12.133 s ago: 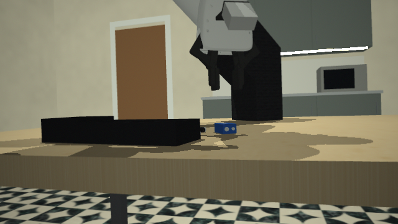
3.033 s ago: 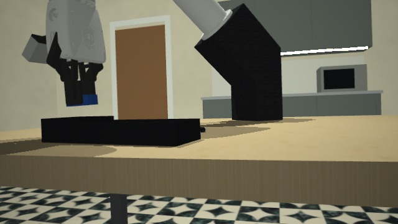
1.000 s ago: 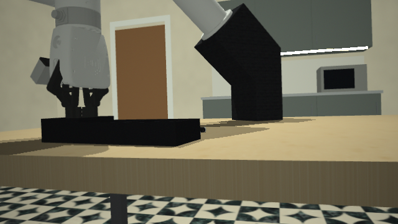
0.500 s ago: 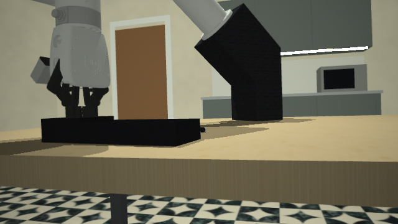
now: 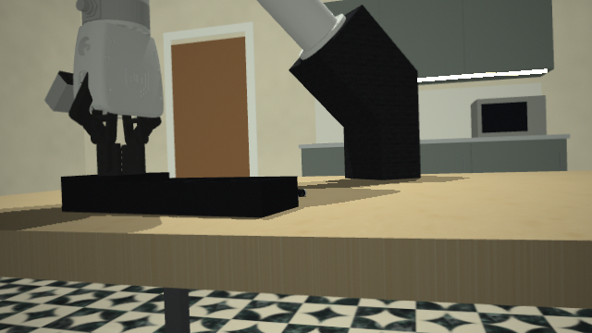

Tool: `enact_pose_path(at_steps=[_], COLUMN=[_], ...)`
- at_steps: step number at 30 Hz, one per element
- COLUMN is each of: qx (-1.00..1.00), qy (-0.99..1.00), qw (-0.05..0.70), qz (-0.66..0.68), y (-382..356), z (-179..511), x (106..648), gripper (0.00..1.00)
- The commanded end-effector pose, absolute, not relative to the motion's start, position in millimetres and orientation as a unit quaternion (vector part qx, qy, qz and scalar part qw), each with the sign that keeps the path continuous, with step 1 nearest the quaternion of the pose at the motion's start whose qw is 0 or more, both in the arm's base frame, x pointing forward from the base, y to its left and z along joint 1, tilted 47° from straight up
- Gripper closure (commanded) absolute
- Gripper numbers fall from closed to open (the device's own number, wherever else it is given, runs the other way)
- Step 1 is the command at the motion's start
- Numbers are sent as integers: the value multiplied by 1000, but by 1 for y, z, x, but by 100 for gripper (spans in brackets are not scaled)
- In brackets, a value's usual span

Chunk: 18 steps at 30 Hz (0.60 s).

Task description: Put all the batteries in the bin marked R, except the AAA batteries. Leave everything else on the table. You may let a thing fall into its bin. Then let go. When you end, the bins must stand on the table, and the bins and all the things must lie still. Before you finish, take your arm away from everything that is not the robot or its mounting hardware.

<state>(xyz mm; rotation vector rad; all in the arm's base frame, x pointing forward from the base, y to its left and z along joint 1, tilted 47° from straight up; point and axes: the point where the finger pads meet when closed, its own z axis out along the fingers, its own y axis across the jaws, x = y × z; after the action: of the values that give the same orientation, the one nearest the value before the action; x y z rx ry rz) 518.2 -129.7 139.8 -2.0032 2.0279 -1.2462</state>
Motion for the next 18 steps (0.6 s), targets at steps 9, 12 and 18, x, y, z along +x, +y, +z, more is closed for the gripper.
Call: enact_pose_path(at_steps=[9, 12, 18], qx=[-644, -644, -644], qy=[651, 651, 651], qw=[16, 16, 16], qz=[-401, -401, -401], y=[-117, -116, -116], z=[158, 159, 159], x=[505, 504, 504], gripper=[67, 67, 67])
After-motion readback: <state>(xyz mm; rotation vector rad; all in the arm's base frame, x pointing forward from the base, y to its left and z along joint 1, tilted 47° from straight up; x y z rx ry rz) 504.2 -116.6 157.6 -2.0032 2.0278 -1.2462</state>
